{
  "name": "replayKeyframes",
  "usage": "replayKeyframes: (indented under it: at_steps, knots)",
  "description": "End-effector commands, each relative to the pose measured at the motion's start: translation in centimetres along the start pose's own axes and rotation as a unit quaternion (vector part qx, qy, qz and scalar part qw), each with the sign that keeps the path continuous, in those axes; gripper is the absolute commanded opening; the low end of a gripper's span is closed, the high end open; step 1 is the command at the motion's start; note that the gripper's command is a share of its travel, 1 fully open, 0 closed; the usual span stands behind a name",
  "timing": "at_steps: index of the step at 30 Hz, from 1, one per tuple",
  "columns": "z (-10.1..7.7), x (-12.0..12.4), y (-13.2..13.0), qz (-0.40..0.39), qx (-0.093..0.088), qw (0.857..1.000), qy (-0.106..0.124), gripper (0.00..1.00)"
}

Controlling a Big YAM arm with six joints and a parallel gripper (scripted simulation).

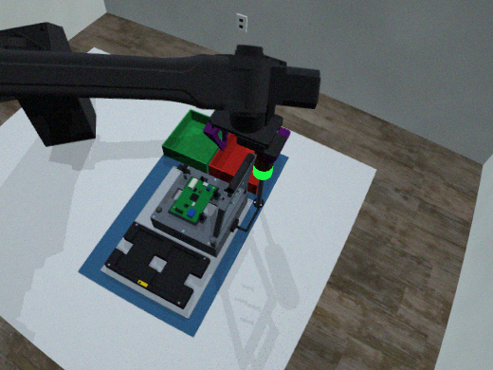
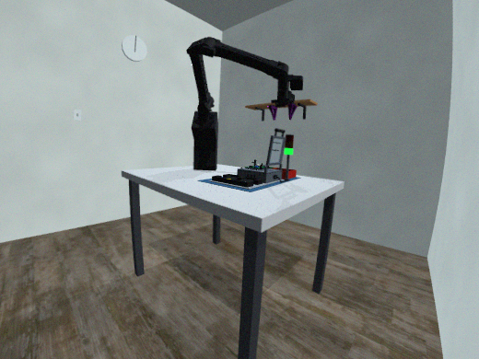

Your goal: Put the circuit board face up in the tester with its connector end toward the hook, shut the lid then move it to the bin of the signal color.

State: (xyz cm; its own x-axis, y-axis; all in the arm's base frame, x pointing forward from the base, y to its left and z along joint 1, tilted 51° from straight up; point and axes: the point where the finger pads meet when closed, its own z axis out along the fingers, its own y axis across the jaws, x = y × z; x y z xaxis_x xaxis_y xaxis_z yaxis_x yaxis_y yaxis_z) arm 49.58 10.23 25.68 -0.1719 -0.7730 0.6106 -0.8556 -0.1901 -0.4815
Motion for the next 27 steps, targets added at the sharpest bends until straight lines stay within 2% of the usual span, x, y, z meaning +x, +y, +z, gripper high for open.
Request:
replayKeyframes:
  at_steps: [1,19,25,27]
  knots:
    - [-0.3,1.0,-0.7,0.018,0.003,1.0,0.0,0.92]
    - [-0.2,1.0,-0.2,0.017,0.002,1.0,0.001,0.92]
    - [-1.6,0.0,0.7,0.014,0.019,1.0,-0.01,0.92]
    - [-1.6,-0.1,1.6,0.013,0.019,1.0,-0.01,0.92]
